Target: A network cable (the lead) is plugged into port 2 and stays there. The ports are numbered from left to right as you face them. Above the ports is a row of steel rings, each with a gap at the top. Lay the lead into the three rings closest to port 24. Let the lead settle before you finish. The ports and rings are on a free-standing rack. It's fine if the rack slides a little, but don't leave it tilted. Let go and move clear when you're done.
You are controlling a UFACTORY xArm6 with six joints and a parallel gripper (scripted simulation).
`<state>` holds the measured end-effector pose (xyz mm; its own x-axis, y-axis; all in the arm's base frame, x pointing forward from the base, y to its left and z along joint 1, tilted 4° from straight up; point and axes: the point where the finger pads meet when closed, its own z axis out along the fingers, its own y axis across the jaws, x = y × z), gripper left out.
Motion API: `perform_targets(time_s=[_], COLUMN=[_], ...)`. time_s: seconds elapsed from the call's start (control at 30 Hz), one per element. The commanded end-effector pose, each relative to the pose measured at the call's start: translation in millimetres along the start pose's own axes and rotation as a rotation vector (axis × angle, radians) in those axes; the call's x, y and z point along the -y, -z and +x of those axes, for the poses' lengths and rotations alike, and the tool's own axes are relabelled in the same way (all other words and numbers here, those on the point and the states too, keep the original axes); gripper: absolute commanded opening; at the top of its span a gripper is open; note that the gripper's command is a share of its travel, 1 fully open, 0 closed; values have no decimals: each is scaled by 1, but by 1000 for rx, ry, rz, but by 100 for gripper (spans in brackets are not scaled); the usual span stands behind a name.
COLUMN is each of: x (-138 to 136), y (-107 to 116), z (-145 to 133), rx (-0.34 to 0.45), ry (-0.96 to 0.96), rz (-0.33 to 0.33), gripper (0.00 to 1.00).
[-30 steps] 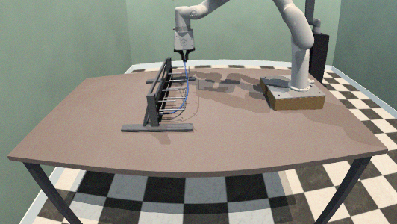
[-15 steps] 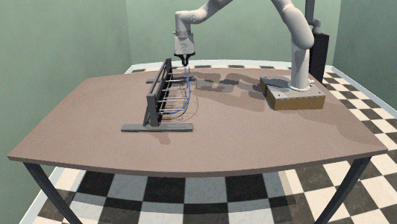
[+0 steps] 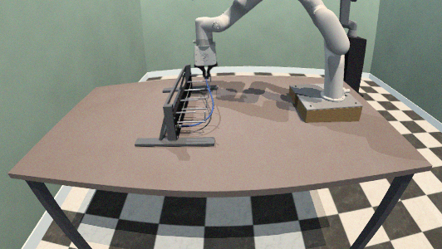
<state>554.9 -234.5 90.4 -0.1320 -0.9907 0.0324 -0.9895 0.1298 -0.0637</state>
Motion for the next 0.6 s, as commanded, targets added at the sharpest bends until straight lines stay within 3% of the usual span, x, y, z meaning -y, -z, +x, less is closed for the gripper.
perform_targets(time_s=[0.0, 0.57], x=[1, 1], y=[-4, -22], z=[0, 0], rx=[-1, -1], ry=[0, 0], rz=[4, 4], gripper=[0, 0])
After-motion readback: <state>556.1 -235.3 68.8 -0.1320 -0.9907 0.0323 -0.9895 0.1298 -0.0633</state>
